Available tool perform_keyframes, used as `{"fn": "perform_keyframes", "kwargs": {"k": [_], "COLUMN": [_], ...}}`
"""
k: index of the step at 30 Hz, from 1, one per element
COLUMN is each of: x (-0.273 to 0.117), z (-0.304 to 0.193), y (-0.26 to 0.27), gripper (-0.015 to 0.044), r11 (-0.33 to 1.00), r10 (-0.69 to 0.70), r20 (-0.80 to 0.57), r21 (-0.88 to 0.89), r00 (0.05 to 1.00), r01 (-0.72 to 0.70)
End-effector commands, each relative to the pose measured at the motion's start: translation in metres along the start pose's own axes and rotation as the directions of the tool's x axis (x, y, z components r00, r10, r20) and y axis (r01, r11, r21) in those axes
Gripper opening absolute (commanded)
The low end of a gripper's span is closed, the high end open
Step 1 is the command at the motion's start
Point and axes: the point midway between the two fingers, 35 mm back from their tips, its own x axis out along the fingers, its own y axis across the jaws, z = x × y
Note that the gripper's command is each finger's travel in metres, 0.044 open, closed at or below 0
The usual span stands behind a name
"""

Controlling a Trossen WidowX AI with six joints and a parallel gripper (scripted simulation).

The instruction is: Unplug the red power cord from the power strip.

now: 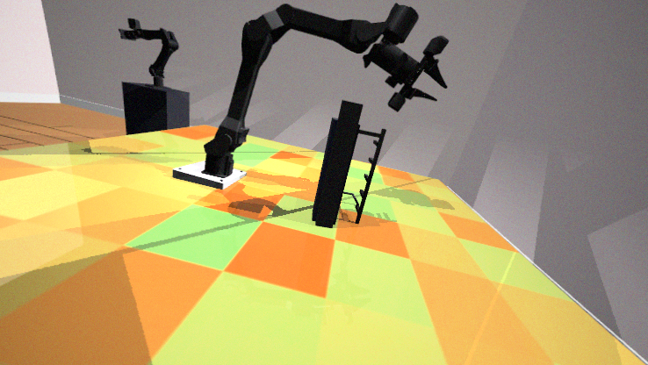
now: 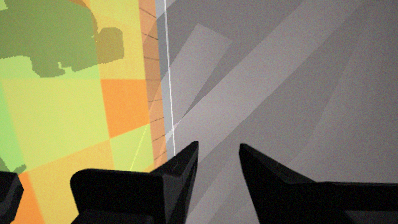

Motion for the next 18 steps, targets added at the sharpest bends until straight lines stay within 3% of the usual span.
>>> {"fn": "perform_keyframes", "kwargs": {"k": [1, 6, 11, 16, 18], "x": [-0.002, -0.024, -0.065, -0.118, -0.126], "z": [-0.013, -0.027, -0.038, -0.046, -0.047], "y": [0.079, 0.158, 0.227, 0.28, 0.286], "gripper": [0.016, 0.016, 0.016, 0.016, 0.016], "r11": [0.958, 0.825, 0.613, 0.354, 0.318], "r10": [0.28, 0.555, 0.779, 0.927, 0.941], "r20": [-0.03, -0.062, -0.083, -0.089, -0.089], "r21": [-0.051, -0.085, -0.102, -0.106, -0.107], "r00": [0.96, 0.83, 0.621, 0.364, 0.328], "r01": [-0.281, -0.558, -0.783, -0.929, -0.942]}}
